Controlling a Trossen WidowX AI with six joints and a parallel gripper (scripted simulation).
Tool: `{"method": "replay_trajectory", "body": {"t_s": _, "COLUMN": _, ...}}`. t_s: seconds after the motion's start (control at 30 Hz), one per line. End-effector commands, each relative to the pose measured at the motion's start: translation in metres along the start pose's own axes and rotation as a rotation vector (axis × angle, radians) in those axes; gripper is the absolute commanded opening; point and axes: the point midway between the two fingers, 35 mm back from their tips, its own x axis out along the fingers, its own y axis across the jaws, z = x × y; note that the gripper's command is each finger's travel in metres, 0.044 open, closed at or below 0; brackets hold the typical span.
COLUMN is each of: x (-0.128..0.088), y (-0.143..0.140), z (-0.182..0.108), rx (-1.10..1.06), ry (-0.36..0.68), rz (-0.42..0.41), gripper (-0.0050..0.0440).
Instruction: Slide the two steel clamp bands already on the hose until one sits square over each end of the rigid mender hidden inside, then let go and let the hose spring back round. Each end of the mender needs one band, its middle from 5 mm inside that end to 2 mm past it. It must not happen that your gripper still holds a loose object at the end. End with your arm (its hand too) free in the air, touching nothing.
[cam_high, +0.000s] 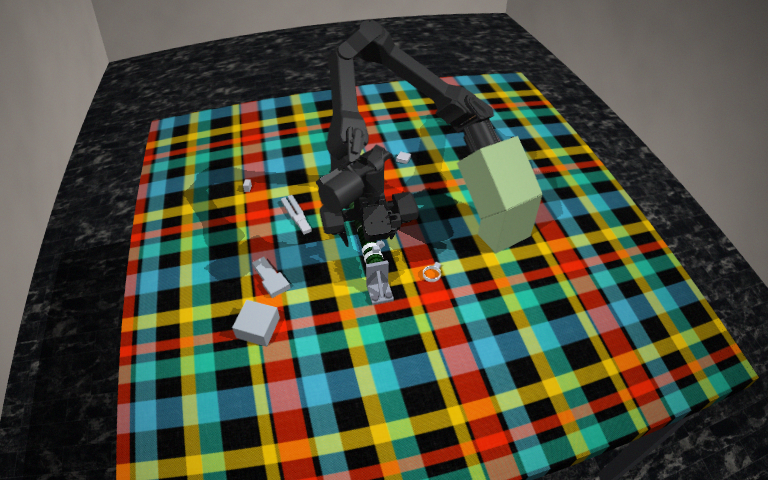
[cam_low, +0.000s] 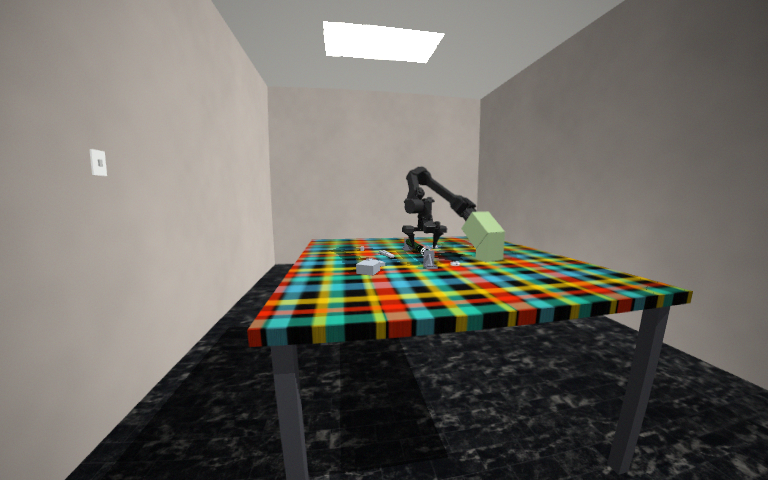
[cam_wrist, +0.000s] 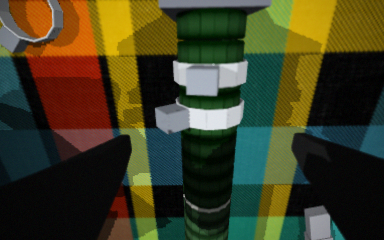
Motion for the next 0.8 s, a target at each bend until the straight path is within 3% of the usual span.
{"method": "replay_trajectory", "body": {"t_s": 0.0, "x": 0.0, "y": 0.001, "z": 0.003, "rx": 0.0, "ry": 0.0, "rz": 0.003, "gripper": 0.044}}
{"method": "replay_trajectory", "body": {"t_s": 0.57, "x": 0.0, "y": 0.0, "z": 0.002, "rx": -0.002, "ry": 0.001, "rz": -0.001, "gripper": 0.044}}
{"method": "replay_trajectory", "body": {"t_s": 0.67, "x": -0.031, "y": -0.009, "z": 0.009, "rx": 0.013, "ry": -0.059, "rz": -0.055, "gripper": 0.0368}}
{"method": "replay_trajectory", "body": {"t_s": 0.73, "x": -0.032, "y": -0.006, "z": 0.01, "rx": 0.145, "ry": -0.059, "rz": -0.045, "gripper": 0.032}}
{"method": "replay_trajectory", "body": {"t_s": 0.77, "x": -0.033, "y": -0.004, "z": 0.011, "rx": 0.211, "ry": -0.059, "rz": -0.041, "gripper": 0.032}}
